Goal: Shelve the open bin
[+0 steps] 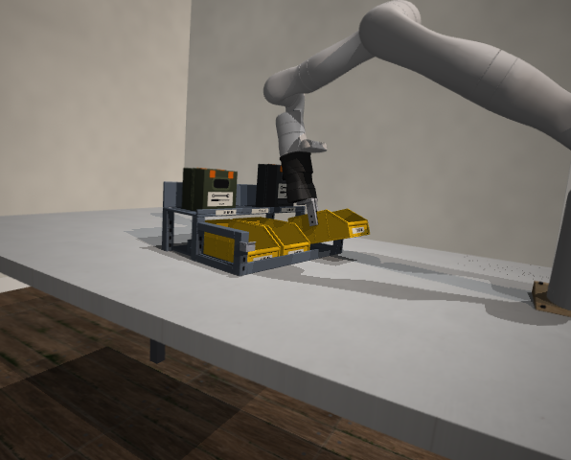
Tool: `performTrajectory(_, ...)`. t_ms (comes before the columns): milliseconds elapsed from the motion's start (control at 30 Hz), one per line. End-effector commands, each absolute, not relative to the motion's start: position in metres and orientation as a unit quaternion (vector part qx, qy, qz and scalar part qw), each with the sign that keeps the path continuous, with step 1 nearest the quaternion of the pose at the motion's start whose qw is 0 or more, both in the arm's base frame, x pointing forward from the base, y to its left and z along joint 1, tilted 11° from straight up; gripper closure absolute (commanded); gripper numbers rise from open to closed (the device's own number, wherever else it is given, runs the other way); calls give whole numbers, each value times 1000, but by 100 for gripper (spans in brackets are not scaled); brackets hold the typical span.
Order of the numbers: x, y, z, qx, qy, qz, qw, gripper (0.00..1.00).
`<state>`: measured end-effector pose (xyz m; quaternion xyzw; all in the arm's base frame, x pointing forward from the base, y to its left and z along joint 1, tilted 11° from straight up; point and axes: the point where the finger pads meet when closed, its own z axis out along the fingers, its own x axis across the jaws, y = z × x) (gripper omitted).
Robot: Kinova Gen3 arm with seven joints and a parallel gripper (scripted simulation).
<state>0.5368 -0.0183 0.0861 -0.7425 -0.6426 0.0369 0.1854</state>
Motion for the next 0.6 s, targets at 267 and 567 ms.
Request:
performTrajectory(267, 537, -18, 84, -743, -643, 36, 185, 100)
performTrajectory(567, 537, -18, 82, -743, -643, 36, 185, 100)
